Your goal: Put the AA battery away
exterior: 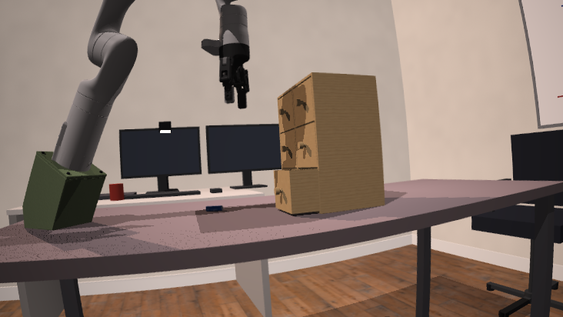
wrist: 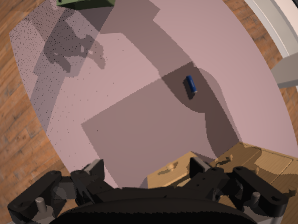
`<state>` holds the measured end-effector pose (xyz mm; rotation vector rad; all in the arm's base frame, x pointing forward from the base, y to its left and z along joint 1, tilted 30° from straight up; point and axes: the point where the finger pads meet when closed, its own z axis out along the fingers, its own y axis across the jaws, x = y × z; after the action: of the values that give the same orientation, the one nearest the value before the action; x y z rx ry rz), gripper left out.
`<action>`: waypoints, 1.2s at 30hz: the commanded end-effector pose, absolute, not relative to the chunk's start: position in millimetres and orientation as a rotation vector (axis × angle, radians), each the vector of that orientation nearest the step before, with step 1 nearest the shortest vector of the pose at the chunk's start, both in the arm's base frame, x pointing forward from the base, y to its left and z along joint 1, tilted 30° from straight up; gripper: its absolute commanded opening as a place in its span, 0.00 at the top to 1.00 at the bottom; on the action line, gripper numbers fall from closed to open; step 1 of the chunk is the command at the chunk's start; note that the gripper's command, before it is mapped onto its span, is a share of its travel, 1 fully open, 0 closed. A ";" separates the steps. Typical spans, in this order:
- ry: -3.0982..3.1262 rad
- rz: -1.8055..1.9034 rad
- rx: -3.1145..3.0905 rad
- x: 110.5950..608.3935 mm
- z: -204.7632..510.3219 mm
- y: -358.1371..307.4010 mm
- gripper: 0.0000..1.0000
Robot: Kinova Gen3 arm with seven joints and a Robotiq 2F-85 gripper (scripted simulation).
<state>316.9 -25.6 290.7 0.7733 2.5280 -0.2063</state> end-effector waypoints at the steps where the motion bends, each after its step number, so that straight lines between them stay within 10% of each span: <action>1: 2.515 -0.202 0.811 318.5 290.0 -27.0 0.00; 36: 2.241 -0.024 1.366 340.6 282.5 -32.5 0.00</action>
<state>340.1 -31.2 283.1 1.3567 2.2478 -0.0199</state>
